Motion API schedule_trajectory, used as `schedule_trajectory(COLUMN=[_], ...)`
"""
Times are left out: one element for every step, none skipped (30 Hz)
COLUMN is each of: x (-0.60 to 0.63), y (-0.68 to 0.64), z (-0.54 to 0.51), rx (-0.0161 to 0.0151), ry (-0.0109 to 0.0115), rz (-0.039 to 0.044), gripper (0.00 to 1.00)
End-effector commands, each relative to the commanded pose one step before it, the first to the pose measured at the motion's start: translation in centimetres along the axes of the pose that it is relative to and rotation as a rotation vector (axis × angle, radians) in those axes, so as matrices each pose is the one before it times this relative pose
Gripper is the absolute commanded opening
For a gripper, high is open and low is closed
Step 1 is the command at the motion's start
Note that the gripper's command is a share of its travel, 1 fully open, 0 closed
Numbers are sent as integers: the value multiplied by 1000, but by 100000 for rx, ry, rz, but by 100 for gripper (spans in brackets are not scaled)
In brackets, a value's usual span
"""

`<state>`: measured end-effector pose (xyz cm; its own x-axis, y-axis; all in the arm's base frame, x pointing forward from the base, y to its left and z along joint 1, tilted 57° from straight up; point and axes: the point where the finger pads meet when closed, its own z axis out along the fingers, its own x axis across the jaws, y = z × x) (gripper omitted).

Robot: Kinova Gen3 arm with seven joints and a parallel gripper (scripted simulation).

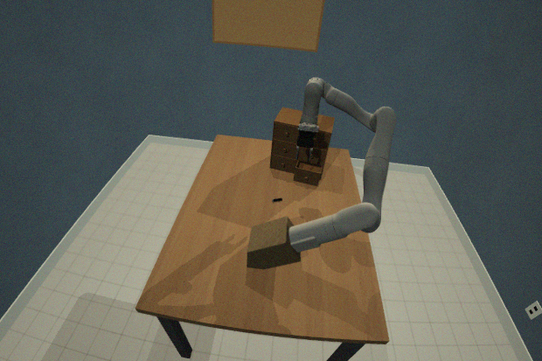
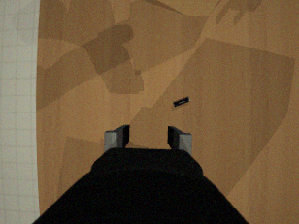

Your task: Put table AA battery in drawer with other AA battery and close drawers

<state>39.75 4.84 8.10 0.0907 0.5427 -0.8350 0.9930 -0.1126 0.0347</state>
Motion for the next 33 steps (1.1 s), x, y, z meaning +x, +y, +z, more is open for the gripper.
schedule_trajectory(x=[261,82,87,92,96,101,105,110,115,0,0,119,124,128,133,137,141,145,149,152,156,159,162,165,167,169,0,0,170,172,173,174,175], y=[-216,-48,-49,-49,-49,-49,-49,-48,-48,0,0,-46,-45,-43,-42,-39,-37,-34,-31,-27,-23,-19,-15,-11,-6,-1,0,0,4,9,15,20,25], z=[401,140,146,152,159,165,171,177,182,0,0,188,193,199,204,209,214,219,223,228,231,235,239,242,245,248,0,0,251,253,255,257,259], rx=[256,0,0,0,0,0,0,0,0,0,0,0,0,0,0,0,0,0,0,0,0,0,0,0,0,-1,0,0,1,0,0,1,-1], ry=[-159,0,-1,2,-1,0,1,-2,2,0,0,-2,2,-2,1,-1,2,-2,2,-2,2,-1,0,0,-1,2,0,0,-2,0,0,-1,1], rz=[-3412,-1671,-1746,-1821,-1894,-1967,-2039,-2109,-2178,0,0,-2244,-2310,-2374,-2436,-2495,-2554,-2609,-2663,-2712,-2761,-2806,-2850,-2890,-2927,-2962,0,0,-2992,-3021,-3047,-3068,-3089], gripper=[100,100,100,100,100,100,100,100,100,100,100,100,100,100,100,100,100,100,100,100,100,100,100,100,100,100,100,100,100,100,100,100,100])
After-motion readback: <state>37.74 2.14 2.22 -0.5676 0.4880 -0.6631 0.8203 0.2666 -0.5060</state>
